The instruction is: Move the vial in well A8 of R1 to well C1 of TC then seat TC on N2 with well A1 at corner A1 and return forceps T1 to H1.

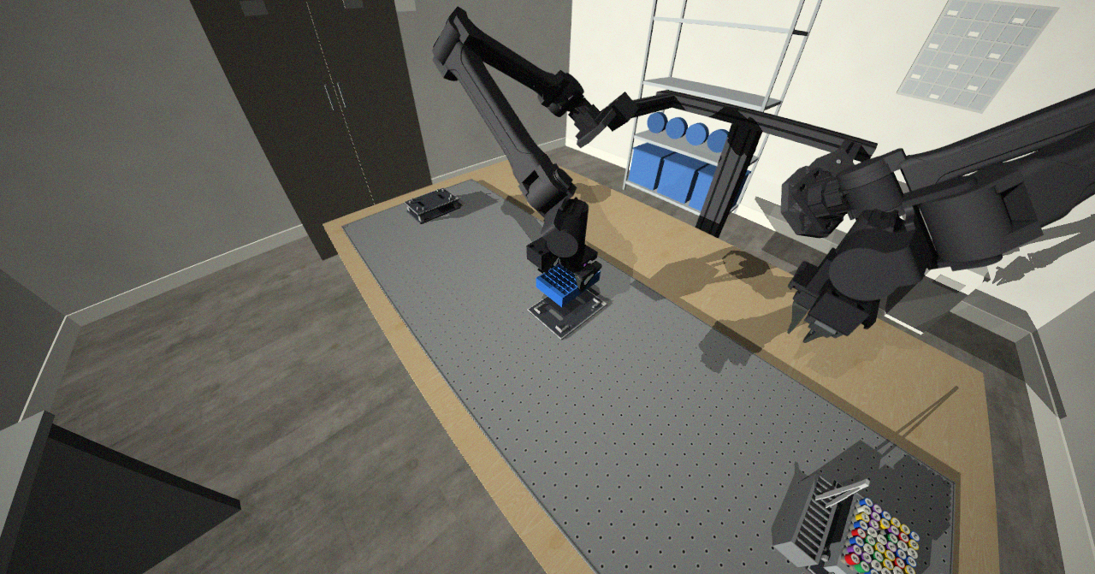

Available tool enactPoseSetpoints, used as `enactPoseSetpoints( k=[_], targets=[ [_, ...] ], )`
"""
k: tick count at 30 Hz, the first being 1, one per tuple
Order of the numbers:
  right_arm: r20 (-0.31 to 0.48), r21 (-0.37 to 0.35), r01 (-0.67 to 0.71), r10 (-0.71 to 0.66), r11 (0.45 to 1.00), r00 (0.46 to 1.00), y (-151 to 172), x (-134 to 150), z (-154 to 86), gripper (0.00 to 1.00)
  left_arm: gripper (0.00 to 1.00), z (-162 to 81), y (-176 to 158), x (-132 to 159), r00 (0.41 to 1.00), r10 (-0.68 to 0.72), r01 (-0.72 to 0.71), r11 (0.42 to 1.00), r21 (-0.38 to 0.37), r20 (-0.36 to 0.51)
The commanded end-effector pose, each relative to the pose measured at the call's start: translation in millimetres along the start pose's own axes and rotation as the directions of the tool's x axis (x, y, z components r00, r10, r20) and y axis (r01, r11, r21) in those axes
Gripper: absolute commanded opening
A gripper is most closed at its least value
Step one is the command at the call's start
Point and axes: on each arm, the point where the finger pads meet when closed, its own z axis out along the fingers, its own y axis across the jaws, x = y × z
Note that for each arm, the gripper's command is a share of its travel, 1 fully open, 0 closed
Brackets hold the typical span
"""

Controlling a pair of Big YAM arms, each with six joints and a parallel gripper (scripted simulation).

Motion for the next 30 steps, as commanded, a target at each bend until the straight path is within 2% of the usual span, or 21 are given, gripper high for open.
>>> enactPoseSetpoints(
  k=[1,3,5,6,11,14,19,22,23,25,30],
  targets=[
    [0.019,-0.009,-0.017,0.017,1.000,1.000,-20.8,-21.8,-5.9,0.00,0.24,-3.4,3.2,-6.8,1.000,-0.018,0.018,1.000,-0.001,0.009],
    [0.034,-0.018,-0.037,0.038,0.999,0.999,-20.7,-39.9,-9.4,0.00,0.24,-3.4,3.2,-6.8,1.000,-0.018,0.018,1.000,-0.001,0.009],
    [0.034,-0.018,-0.037,0.038,0.999,0.999,-20.7,-39.9,-9.4,0.00,0.24,-3.4,3.2,-6.8,1.000,-0.018,0.018,1.000,-0.001,0.009],
    [0.058,-0.035,-0.005,0.007,0.999,0.998,-7.2,-35.8,-25.3,0.00,0.24,-3.4,3.2,-6.8,1.000,-0.018,0.018,1.000,-0.001,0.009],
    [0.045,-0.027,0.012,-0.011,1.000,0.999,-18.7,-28.4,-21.9,0.00,0.24,-3.4,3.2,-6.8,1.000,-0.018,0.018,1.000,-0.001,0.009],
    [0.018,-0.009,-0.017,0.017,1.000,1.000,-39.4,-30.8,-5.8,0.00,0.24,-3.4,3.2,-6.8,1.000,-0.018,0.018,1.000,-0.001,0.009],
    [0.041,-0.024,0.008,-0.007,1.000,0.999,-34.4,-29.1,-19.2,0.00,0.24,-3.4,3.2,-6.8,1.000,-0.018,0.018,1.000,-0.001,0.009],
    [0.035,-0.021,0.002,-0.001,1.000,0.999,-39.0,-29.6,-16.1,0.00,0.24,-3.4,3.2,-6.8,1.000,-0.018,0.018,1.000,-0.001,0.009],
    [0.037,-0.019,-0.020,0.021,1.000,0.999,-44.3,-39.6,-12.8,0.00,0.24,-3.4,3.2,-6.8,1.000,-0.018,0.018,1.000,-0.001,0.009],
    [0.019,-0.009,-0.016,0.017,1.000,1.000,-54.5,-30.8,-5.7,0.00,0.24,-3.4,3.2,-6.8,1.000,-0.018,0.018,1.000,-0.001,0.009],
    [0.037,-0.022,0.004,-0.003,1.000,0.999,-51.6,-29.7,-16.6,0.00,0.24,-3.4,3.2,-6.8,1.000,-0.018,0.018,1.000,-0.001,0.009]
  ],
)
